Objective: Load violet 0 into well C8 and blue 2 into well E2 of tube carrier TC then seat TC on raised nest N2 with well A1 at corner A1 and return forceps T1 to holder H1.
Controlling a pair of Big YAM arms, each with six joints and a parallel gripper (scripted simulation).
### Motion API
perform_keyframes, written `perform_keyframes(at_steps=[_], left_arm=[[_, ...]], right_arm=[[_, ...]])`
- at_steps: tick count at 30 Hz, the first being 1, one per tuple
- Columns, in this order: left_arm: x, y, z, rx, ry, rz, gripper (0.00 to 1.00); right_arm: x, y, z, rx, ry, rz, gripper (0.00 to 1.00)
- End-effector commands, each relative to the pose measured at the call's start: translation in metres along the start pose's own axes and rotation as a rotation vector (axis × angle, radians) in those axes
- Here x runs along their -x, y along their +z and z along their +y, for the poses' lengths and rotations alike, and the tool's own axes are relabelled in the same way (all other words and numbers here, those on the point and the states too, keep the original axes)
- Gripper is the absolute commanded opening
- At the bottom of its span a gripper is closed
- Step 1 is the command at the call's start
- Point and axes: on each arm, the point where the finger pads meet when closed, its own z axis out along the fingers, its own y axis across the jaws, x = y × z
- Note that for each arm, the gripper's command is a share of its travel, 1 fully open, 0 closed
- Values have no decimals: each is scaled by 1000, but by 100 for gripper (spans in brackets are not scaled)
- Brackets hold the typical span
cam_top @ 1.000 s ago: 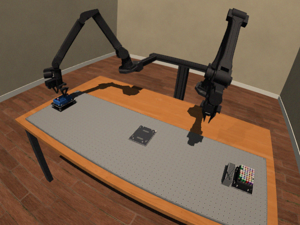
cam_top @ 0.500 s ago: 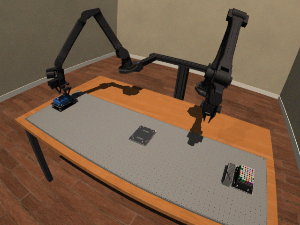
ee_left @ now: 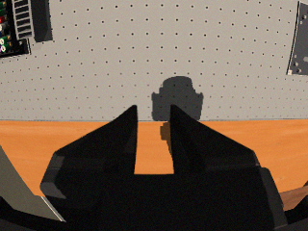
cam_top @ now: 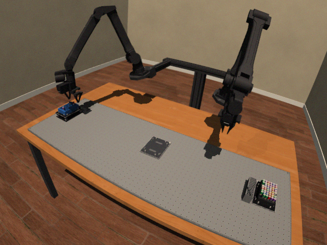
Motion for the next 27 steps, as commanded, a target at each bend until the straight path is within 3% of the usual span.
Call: perform_keyframes(at_steps=[1,27], left_arm=[[-3,1,0,0,-7,19,24],[-3,1,0,0,-7,19,24]], right_arm=[[6,-18,6,-24,19,-31,100],[-19,-59,93,-11,18,-14,100]])
